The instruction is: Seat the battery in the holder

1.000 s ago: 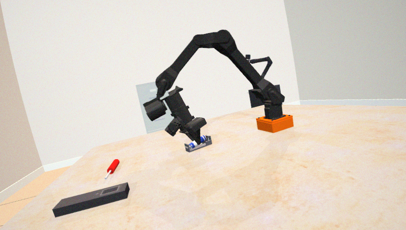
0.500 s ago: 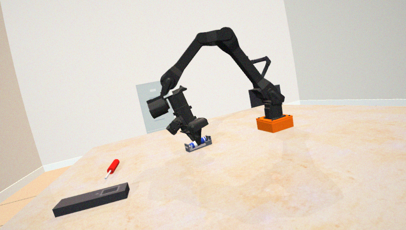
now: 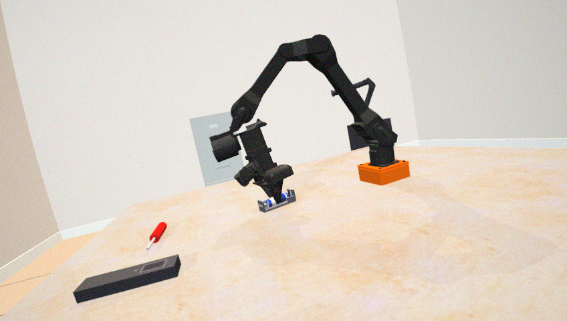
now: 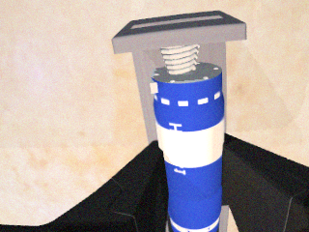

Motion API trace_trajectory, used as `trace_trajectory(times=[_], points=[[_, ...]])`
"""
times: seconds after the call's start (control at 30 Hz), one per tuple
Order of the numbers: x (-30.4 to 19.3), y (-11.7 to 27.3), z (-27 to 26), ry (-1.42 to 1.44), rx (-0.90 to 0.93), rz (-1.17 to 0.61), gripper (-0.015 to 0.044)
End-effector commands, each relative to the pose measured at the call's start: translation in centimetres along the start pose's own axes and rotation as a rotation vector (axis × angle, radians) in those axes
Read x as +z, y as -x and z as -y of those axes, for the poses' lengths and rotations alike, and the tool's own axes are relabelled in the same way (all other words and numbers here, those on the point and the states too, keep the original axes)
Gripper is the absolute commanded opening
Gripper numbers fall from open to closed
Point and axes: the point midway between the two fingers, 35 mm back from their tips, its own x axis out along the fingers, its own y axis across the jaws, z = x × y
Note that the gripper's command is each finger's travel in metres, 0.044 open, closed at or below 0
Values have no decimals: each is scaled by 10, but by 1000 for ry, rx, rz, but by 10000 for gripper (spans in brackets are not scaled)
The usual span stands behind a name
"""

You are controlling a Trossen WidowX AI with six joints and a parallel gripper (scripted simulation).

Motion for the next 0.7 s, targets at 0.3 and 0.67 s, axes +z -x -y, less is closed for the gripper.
trace_trajectory(times=[0.3, 0.67], points=[[-3, -1, -1, 11, 1, 34, 68], [-12, -3, -1, 13, -2, 34, 68]])
